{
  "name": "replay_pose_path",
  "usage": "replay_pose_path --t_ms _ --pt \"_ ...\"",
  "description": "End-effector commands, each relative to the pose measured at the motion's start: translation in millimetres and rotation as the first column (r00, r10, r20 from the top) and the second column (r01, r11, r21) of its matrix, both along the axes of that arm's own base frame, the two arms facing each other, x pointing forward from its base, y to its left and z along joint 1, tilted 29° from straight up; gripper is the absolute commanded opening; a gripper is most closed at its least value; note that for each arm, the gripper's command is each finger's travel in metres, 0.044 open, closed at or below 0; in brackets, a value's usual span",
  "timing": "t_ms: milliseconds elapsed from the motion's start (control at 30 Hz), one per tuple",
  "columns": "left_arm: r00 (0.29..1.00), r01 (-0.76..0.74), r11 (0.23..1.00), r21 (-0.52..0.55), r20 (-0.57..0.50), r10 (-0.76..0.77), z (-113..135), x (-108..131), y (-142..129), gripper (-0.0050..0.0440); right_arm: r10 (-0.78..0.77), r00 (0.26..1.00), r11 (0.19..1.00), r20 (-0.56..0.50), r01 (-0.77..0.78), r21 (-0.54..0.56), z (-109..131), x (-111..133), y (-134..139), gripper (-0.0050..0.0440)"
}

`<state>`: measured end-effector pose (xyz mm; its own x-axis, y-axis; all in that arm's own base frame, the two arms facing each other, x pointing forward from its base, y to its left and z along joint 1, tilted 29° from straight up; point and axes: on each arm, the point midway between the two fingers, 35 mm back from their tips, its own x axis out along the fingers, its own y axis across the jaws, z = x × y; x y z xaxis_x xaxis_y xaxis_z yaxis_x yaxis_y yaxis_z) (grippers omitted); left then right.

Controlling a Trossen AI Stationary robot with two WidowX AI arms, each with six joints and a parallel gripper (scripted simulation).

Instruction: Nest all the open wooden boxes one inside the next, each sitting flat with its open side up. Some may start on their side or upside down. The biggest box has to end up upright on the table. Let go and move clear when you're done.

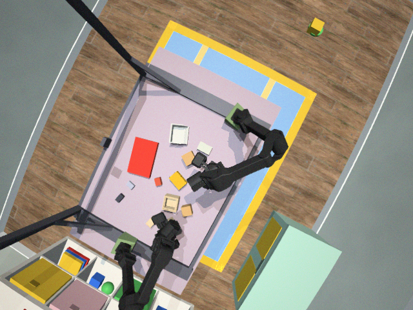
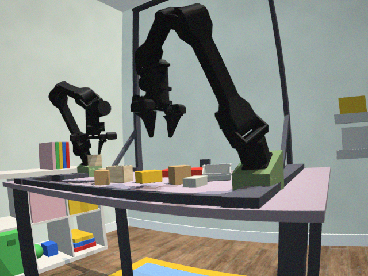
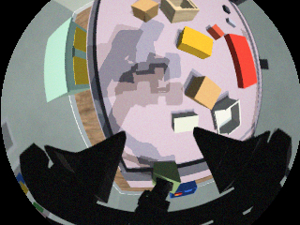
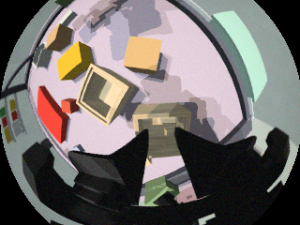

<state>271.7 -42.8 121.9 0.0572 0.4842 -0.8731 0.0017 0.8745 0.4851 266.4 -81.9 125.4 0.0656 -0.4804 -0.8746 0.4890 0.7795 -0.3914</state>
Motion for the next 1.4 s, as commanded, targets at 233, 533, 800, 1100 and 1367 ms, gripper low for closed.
replay_pose_path --t_ms 233,533,800,1100,1367 --pt "1.000 -0.003 1.000 -0.012 0.017 0.003 5 2 -1 0.0400 -0.005 1.000 1.000 0.017 0.005 -0.003 12 38 23 0.0232" --pt "1.000 -0.003 1.000 -0.012 0.017 0.003 5 2 -1 0.0400 -0.007 1.000 1.000 0.016 0.007 -0.004 14 67 50 0.0232" --pt "1.000 -0.003 1.000 -0.012 0.017 0.003 5 2 -1 0.0400 -0.007 1.000 1.000 0.016 0.007 -0.006 13 84 69 0.0232" --pt "0.997 0.063 0.998 0.010 0.055 -0.063 -10 16 -11 0.0400 -0.007 1.000 1.000 0.017 0.007 -0.002 14 86 73 0.0232" --pt "0.963 0.197 0.979 0.059 0.177 -0.205 -33 48 -36 0.0400 -0.007 1.000 1.000 0.017 0.007 -0.002 14 86 73 0.0232"
